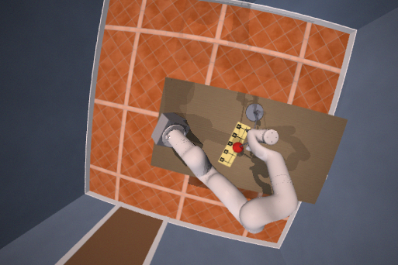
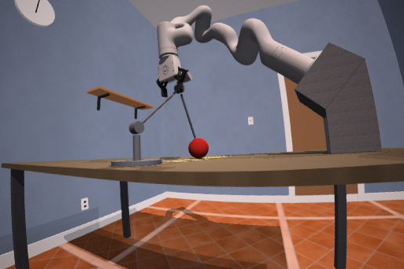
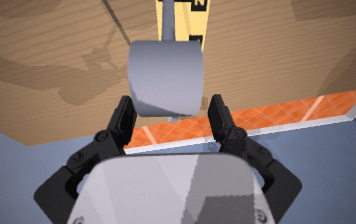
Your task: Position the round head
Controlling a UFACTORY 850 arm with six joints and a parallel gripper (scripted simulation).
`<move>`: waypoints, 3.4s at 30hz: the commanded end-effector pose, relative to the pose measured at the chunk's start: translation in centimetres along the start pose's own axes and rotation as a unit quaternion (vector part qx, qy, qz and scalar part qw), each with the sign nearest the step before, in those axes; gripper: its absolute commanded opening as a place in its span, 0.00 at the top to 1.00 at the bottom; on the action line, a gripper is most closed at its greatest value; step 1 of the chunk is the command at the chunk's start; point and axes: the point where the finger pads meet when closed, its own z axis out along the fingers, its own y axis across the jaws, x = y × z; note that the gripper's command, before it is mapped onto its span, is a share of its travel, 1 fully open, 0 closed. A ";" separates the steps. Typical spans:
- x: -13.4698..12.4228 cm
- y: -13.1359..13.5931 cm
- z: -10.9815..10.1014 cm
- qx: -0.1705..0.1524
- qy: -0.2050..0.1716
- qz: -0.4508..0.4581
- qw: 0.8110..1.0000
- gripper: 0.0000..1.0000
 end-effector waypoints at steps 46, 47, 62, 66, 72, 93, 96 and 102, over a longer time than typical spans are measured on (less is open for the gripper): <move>-0.4 -0.1 1.4 0.001 -0.001 0.001 1.000 1.00; -0.4 -0.1 1.4 0.001 -0.001 0.001 1.000 1.00; -1.7 -0.1 -0.1 0.002 -0.001 0.001 1.000 1.00; -2.1 -0.1 -0.7 0.002 -0.001 0.001 1.000 1.00; -2.7 -0.1 -1.2 0.002 -0.001 0.001 1.000 1.00; -5.3 -0.1 -3.6 0.002 -0.001 0.001 1.000 1.00; -5.8 -0.1 -3.9 0.002 -0.001 0.001 1.000 1.00; -6.4 -0.1 -4.4 0.002 -0.001 0.001 1.000 1.00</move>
